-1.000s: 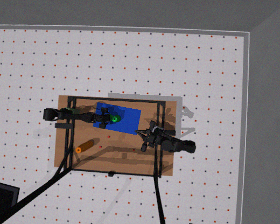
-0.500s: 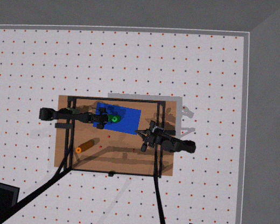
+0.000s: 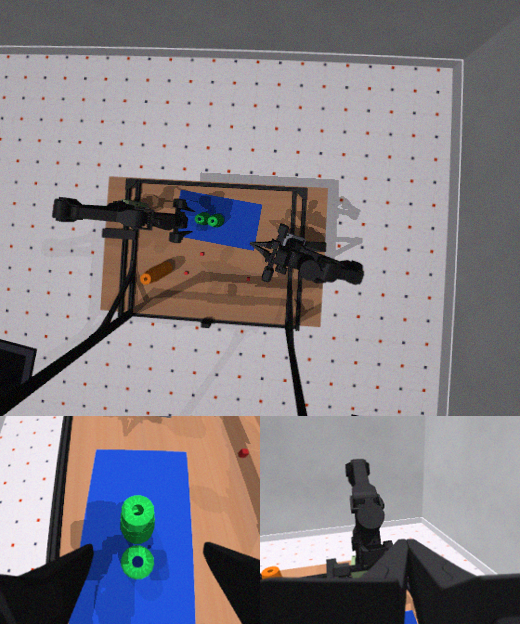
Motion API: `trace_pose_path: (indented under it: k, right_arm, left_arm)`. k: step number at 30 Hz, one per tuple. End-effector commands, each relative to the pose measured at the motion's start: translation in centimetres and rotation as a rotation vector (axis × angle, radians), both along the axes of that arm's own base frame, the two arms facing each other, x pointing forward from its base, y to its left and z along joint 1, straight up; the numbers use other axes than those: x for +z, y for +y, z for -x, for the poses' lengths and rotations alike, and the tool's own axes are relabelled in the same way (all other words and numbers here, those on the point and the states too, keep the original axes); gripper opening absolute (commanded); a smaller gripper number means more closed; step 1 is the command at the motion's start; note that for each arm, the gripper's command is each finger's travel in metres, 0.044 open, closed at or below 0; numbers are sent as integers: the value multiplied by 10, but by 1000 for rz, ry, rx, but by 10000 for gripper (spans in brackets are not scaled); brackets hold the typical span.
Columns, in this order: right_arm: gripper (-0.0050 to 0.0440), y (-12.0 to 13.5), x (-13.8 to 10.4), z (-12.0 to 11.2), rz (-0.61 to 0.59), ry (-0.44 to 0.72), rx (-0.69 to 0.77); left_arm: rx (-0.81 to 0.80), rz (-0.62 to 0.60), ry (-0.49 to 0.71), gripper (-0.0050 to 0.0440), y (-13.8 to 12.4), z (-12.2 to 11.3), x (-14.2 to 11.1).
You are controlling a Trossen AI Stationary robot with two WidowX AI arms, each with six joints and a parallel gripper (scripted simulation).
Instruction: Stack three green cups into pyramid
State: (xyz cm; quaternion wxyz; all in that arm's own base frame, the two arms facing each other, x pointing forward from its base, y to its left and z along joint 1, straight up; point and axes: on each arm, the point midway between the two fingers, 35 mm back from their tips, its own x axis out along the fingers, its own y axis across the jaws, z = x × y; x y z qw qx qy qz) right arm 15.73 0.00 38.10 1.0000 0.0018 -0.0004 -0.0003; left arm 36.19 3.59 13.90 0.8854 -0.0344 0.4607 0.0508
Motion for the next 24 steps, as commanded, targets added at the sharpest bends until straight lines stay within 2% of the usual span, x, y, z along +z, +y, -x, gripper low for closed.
trace_pose_path:
  k: [1, 3, 7, 12, 17, 18, 20, 24]
  right_arm:
    - [0, 0, 0, 0, 4, 1, 1]
    - [0, 0, 0, 0, 4, 1, 1]
    - [0, 0, 0, 0, 4, 1, 1]
    - [0, 0, 0, 0, 4, 1, 1]
    - [0, 0, 0, 0, 4, 1, 1]
    - [0, 0, 0, 0, 4, 1, 1]
    - [0, 0, 0, 0, 4, 1, 1]
    - [0, 0, 0, 0, 4, 1, 1]
  left_arm:
    - [-8, 4, -136, 440, -7, 12, 43]
    - [-8, 4, -136, 440, -7, 12, 43]
    - [-27, -7, -297, 440, -12, 36, 97]
    - [-51, -23, -504, 440, -19, 79, 156]
    - [-76, -42, -711, 440, -26, 132, 204]
    - [-81, -46, -752, 440, -28, 144, 212]
    - [-81, -46, -752, 440, -28, 144, 212]
    - [-99, -63, -904, 440, -34, 189, 235]
